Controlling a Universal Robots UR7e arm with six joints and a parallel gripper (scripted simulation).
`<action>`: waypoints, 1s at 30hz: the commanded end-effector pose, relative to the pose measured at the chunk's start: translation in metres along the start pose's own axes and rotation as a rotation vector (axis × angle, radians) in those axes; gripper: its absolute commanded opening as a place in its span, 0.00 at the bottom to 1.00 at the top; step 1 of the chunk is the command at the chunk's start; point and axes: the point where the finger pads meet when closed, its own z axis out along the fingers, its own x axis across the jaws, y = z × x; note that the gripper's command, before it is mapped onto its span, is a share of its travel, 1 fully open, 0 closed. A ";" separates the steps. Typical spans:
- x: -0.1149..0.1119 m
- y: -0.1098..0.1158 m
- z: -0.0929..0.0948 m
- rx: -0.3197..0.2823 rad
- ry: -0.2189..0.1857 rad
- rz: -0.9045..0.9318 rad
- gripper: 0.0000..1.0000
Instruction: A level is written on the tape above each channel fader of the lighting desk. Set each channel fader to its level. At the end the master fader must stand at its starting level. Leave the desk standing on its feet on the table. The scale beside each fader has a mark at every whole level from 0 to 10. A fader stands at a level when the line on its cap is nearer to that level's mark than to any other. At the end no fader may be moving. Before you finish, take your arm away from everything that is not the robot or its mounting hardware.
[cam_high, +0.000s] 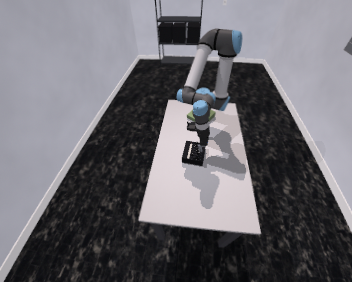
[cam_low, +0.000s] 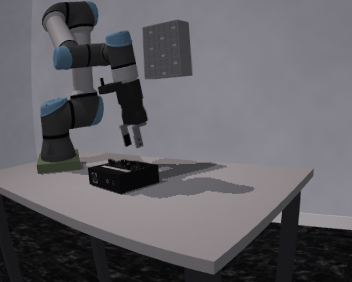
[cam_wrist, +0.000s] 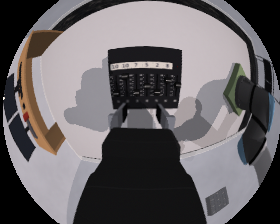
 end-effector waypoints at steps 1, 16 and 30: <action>0.000 0.000 0.000 0.000 -0.001 0.000 1.00; 0.000 -0.001 -0.001 0.003 -0.002 0.019 1.00; 0.002 -0.009 -0.015 0.037 -0.008 0.272 1.00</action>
